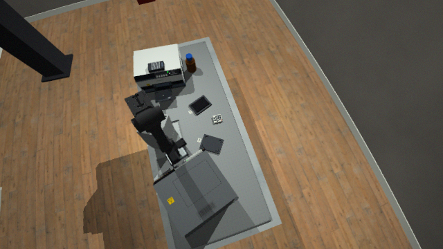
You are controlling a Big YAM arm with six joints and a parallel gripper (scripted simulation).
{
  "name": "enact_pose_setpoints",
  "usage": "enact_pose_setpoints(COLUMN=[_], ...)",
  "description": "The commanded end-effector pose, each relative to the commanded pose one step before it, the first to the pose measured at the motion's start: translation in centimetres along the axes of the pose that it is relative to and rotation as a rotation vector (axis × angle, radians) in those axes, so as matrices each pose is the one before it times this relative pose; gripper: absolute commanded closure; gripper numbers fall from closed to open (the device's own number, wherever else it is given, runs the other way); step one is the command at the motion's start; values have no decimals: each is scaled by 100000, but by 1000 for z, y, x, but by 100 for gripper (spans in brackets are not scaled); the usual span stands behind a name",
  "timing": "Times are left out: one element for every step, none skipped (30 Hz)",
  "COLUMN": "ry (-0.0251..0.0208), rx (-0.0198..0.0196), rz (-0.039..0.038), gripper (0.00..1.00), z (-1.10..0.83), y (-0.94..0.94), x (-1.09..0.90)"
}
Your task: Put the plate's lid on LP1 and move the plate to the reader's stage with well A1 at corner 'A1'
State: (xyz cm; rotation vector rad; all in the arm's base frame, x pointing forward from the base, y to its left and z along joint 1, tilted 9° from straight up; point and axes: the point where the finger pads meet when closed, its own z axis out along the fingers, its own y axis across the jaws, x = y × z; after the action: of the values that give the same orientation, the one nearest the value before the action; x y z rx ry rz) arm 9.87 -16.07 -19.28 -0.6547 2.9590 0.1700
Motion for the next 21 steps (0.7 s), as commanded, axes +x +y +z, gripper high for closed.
enact_pose_setpoints(ry=[-228, 1, 1, 1, 1, 1, 4, 4, 3, 3, 2, 0, 0, 2, 2, 2, 3, 3, 2, 2, 2], rx=[636, -2, 18, 0, 39, -38, -43, -1, -19, 19, 80, 0, 0, 37, -25, -51, -132, -95, -59, -60, -25], rz=[1001, 2, -1, 2, 36, 45, 5, 0, 2, -4, -11, 0, 0, -5, 3, 6, -2, -7, -12, -12, -16], gripper=[14, 14, 14, 14, 14, 14, 14, 14, 14, 14, 14, 14, 14, 14, 14, 14, 14, 14, 14, 14, 14], z=[209, 19, 18, 28, 20, 32, 34, 31, 35, 40, 42, 0, 0, -15, 42, 53, 51, 48, 36, 36, 27], y=[-225, 2, -4, 1, -11, 8, 9, -3, 0, -39, -40, 0, 0, 17, 14, 26, 47, 28, 15, 24, 13], x=[132, 0, -1, -1, -2, -2, -9, -10, -10, -11, -10, 0, 0, -17, -10, -8, -8, -9, -10, -10, -11])
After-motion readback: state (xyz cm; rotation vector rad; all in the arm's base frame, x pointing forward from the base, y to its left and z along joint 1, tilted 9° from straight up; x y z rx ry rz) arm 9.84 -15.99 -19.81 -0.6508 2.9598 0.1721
